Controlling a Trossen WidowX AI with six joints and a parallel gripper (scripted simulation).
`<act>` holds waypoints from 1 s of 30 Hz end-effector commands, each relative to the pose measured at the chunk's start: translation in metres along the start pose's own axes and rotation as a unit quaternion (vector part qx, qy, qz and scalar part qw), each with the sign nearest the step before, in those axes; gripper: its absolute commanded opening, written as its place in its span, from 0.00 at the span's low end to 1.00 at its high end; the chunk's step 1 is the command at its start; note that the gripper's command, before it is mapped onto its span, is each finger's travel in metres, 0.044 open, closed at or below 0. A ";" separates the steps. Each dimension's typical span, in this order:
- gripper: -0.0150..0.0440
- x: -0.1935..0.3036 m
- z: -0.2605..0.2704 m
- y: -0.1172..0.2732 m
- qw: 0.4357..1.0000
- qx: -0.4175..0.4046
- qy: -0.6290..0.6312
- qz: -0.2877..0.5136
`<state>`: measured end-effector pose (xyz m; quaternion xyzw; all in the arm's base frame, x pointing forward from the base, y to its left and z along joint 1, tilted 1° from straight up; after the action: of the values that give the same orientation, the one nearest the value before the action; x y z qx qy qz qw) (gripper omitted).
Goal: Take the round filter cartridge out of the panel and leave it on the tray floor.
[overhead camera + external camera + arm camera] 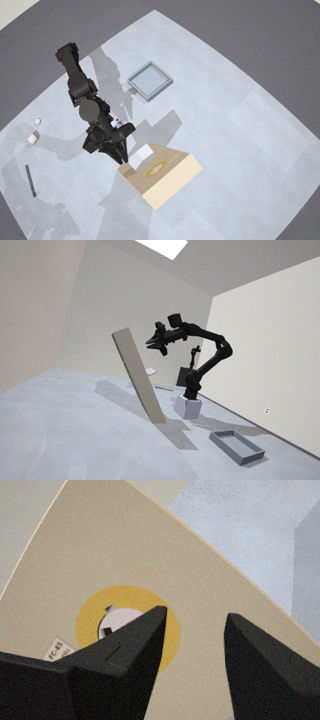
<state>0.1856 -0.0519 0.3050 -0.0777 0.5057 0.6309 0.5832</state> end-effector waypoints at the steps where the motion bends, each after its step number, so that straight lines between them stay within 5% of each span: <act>1: 0.45 0.017 0.027 -0.008 0.993 -0.036 0.105 0.029; 30: 0.45 0.028 0.043 -0.038 0.987 -0.053 0.148 0.039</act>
<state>0.2256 -0.0097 0.2882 -0.1806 0.5530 0.6618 0.4729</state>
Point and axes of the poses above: the point midway between the two fingers, 35 mm back from their tips, its own y axis back along the fingers, its own z axis across the jaws, x = y × z, the point moved 10 cm from there along y, back along the fingers, and after that the axes turned 15 degrees about y, right-handed, at the moved point
